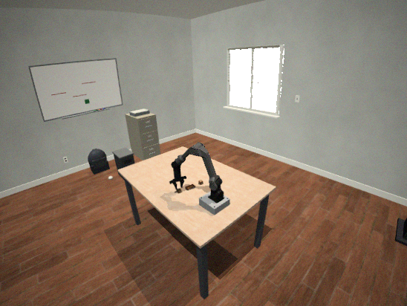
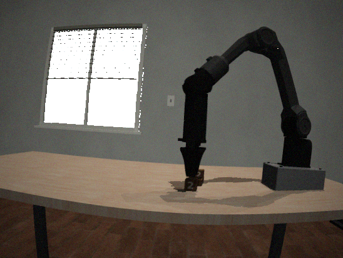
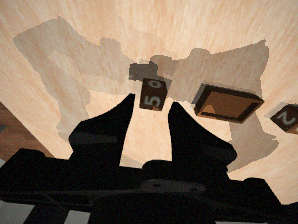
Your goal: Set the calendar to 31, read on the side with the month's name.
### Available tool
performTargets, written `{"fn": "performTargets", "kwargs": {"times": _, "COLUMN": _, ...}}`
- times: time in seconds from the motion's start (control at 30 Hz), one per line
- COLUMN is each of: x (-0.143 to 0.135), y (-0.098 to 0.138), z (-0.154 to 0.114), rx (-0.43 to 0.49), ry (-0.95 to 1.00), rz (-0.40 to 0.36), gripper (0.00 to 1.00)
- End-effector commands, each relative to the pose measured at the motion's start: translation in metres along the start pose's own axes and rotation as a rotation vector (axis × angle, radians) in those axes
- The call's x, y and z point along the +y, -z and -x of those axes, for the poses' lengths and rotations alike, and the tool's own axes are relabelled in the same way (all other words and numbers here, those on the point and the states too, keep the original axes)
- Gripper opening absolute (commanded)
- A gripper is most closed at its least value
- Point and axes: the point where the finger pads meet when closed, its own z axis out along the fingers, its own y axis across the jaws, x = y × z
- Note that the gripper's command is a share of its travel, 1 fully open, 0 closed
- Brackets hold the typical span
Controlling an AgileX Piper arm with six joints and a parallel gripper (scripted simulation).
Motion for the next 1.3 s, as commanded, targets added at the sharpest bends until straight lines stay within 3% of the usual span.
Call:
{"fn": "performTargets", "kwargs": {"times": 0.0, "x": -0.001, "y": -0.001, "z": 0.0, "rx": 0.0, "ry": 0.0, "rz": 0.0, "gripper": 0.6}}
{"fn": "performTargets", "kwargs": {"times": 0.73, "x": -0.001, "y": -0.027, "z": 0.0, "rx": 0.002, "ry": 0.0, "rz": -0.001, "gripper": 0.6}}
{"fn": "performTargets", "kwargs": {"times": 1.27, "x": -0.001, "y": -0.028, "z": 0.0, "rx": 0.0, "ry": 0.0, "rz": 0.0, "gripper": 0.6}}
